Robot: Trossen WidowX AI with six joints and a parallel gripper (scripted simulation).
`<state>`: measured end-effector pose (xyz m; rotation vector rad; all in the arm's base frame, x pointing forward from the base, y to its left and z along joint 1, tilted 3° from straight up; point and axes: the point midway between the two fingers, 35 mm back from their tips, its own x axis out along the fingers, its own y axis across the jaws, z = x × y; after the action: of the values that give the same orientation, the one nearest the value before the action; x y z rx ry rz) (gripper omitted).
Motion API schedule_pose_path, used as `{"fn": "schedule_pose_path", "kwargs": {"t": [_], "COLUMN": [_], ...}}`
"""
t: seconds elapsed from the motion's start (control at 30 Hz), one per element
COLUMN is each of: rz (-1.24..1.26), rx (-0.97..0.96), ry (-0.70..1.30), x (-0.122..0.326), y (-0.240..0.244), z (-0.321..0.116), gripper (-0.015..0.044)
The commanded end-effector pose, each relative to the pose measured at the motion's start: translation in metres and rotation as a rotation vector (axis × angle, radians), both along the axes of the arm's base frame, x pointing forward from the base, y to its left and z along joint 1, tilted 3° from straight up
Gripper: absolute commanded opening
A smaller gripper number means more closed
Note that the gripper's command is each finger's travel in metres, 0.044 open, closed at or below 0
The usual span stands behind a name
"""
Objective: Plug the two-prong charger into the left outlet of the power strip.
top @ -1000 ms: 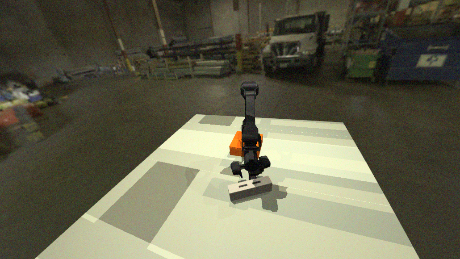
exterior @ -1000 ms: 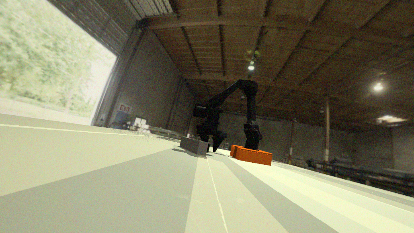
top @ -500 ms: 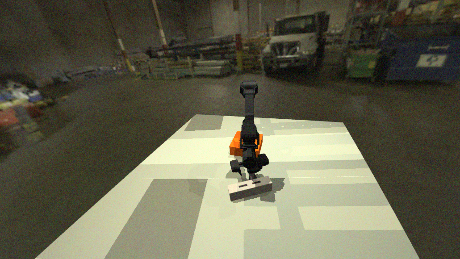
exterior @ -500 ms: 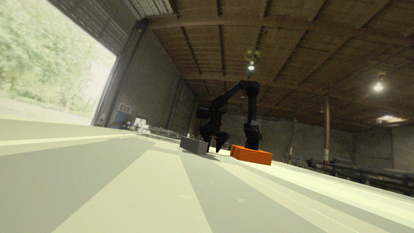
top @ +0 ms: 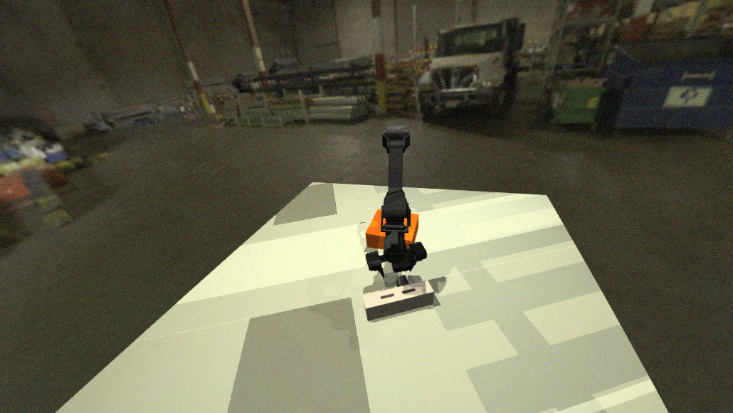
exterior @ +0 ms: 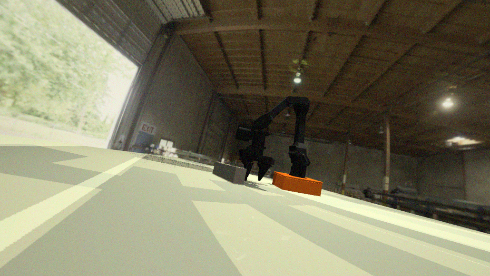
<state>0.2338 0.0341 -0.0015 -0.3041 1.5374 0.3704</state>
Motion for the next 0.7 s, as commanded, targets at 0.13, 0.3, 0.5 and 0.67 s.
{"fn": "schedule_pose_path", "kwargs": {"t": [0.13, 0.3, 0.5, 0.67], "rz": [-0.02, -0.011, -0.01, -0.01], "rx": [0.153, 0.232, 0.235, 0.235], "ry": [-0.316, -0.522, -0.53, -0.53], "x": [0.011, 0.012, 0.012, 0.012], "y": [0.003, 0.005, 0.005, 0.005], "z": [0.048, 0.078, 0.079, 0.079], "gripper": [0.044, 0.044, 0.044, 0.044]}}
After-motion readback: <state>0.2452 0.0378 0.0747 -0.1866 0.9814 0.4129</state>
